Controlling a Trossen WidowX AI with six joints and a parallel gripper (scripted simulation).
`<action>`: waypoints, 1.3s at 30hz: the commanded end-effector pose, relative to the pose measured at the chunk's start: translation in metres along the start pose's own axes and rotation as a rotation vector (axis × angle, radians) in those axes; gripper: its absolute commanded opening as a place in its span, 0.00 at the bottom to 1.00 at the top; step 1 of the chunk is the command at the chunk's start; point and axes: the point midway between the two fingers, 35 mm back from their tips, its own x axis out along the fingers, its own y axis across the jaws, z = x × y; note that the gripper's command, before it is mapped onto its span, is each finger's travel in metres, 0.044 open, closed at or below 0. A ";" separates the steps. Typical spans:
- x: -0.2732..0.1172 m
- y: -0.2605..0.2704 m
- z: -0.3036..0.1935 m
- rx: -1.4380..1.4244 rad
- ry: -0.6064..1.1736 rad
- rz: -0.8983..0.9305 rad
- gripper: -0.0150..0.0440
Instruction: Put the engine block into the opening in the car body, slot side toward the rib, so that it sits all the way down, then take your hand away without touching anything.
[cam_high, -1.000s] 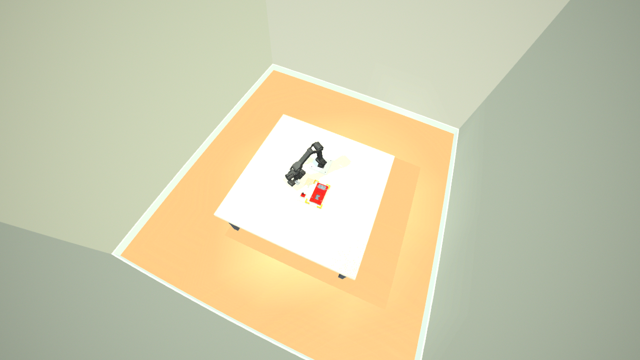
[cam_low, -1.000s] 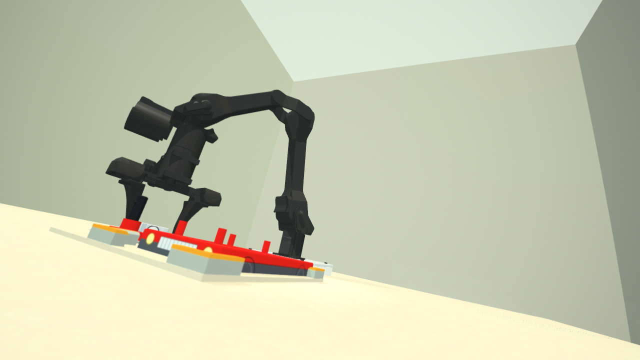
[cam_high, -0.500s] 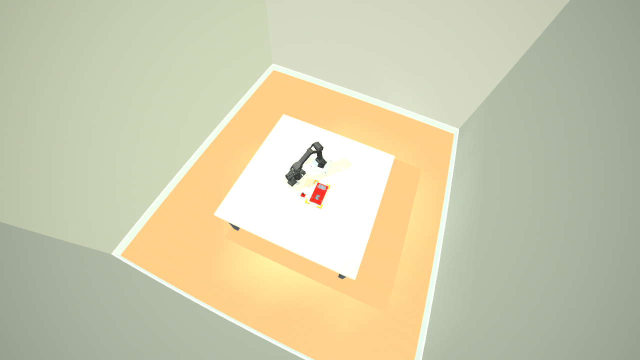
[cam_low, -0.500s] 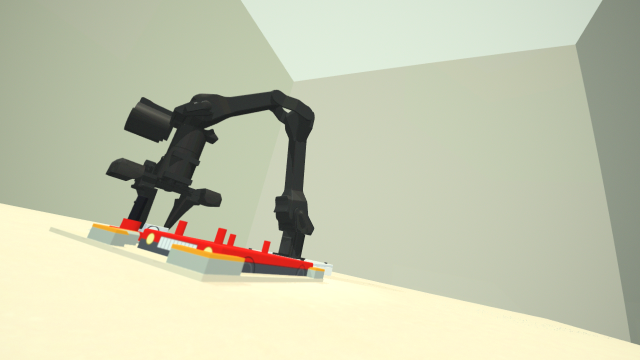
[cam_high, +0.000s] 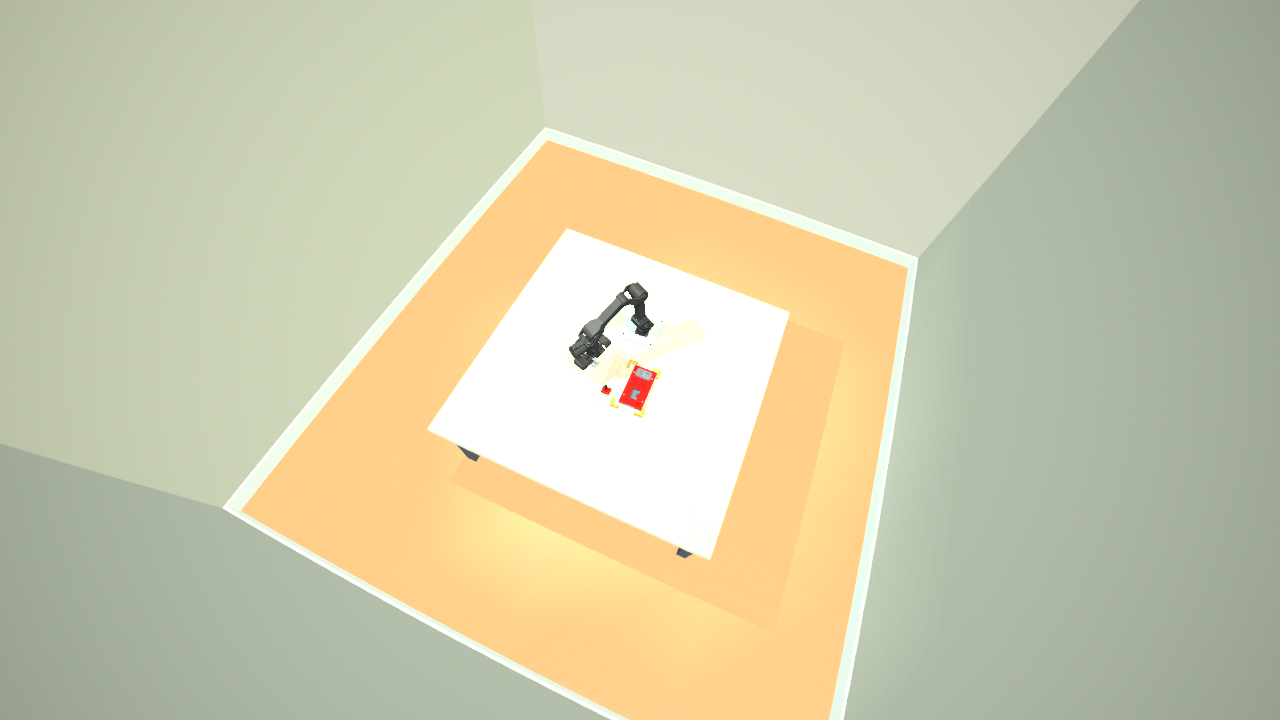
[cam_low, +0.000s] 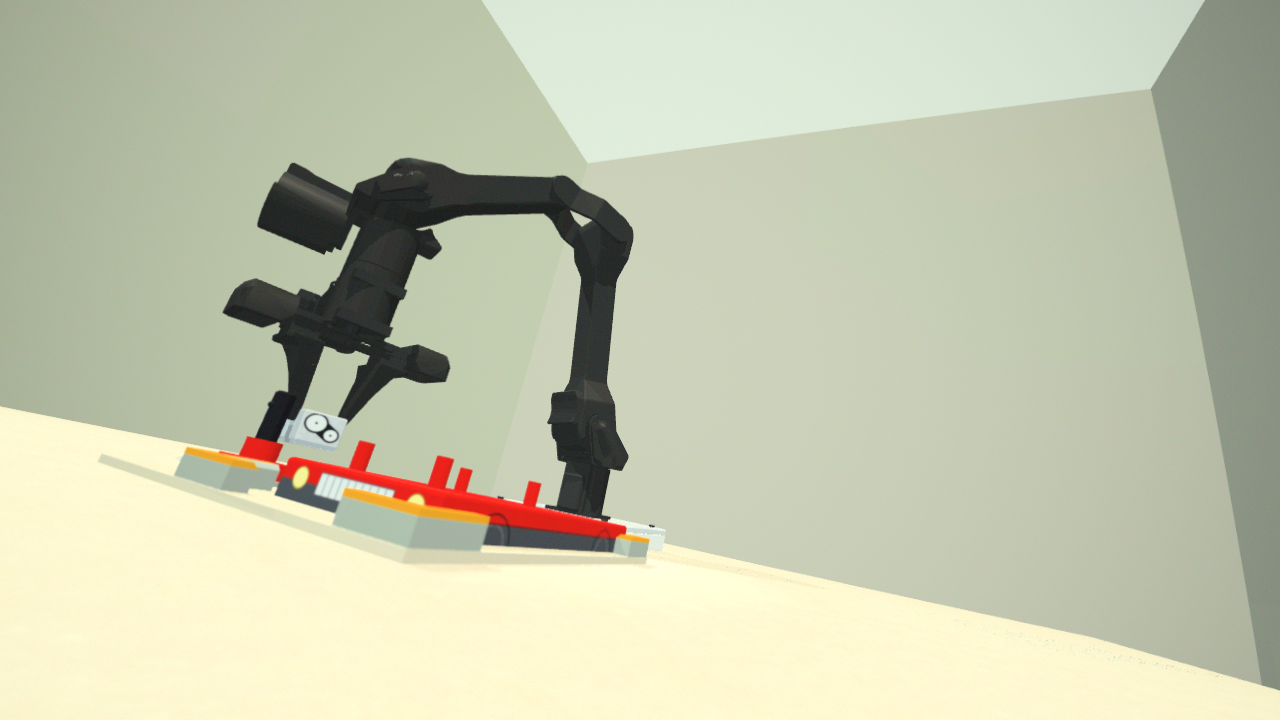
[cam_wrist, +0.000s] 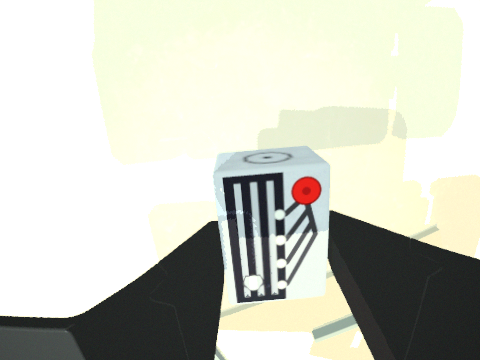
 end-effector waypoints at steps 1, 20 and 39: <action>-0.017 0.003 0.001 0.002 -0.005 0.010 0.25; -0.078 -0.001 0.000 0.000 -0.005 0.011 0.25; -0.084 0.004 -0.024 -0.179 -0.003 0.008 0.25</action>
